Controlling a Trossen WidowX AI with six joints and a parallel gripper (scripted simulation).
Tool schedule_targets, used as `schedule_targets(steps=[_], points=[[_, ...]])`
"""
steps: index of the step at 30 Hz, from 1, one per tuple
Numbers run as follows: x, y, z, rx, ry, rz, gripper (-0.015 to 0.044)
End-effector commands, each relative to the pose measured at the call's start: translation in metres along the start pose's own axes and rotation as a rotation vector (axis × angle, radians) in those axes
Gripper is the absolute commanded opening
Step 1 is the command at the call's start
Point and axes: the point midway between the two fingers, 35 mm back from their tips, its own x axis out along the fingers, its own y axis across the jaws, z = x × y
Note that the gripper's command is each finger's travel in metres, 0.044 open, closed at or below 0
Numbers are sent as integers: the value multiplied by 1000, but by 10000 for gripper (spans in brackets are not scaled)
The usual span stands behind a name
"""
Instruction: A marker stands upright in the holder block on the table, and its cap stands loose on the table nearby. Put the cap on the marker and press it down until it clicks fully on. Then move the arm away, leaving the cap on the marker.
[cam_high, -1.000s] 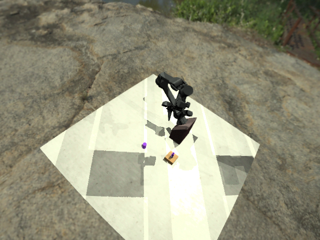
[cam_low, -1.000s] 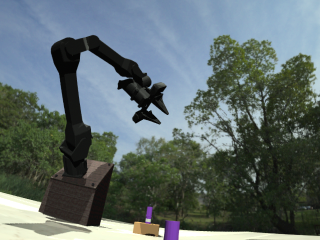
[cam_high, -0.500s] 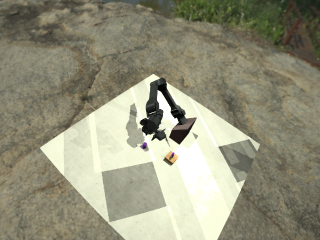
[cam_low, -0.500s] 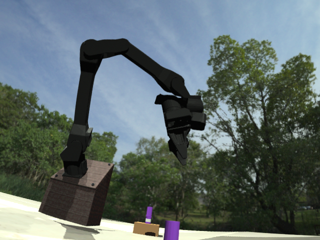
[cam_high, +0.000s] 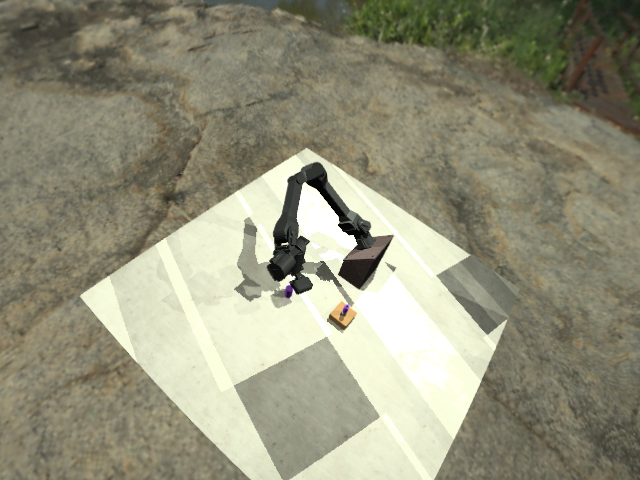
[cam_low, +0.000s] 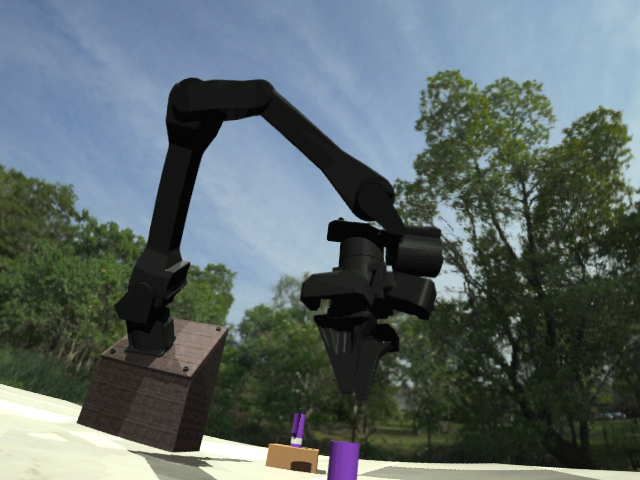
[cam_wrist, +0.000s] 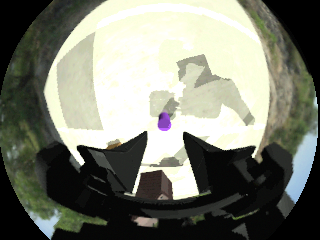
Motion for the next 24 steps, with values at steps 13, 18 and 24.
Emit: schedule_targets(steps=[13,18,24], points=[[34,0,-5,-6,14,-5,248],[43,0,-5,-4,15,-4,248],[52,0,-5,-4,15,-4,248]])
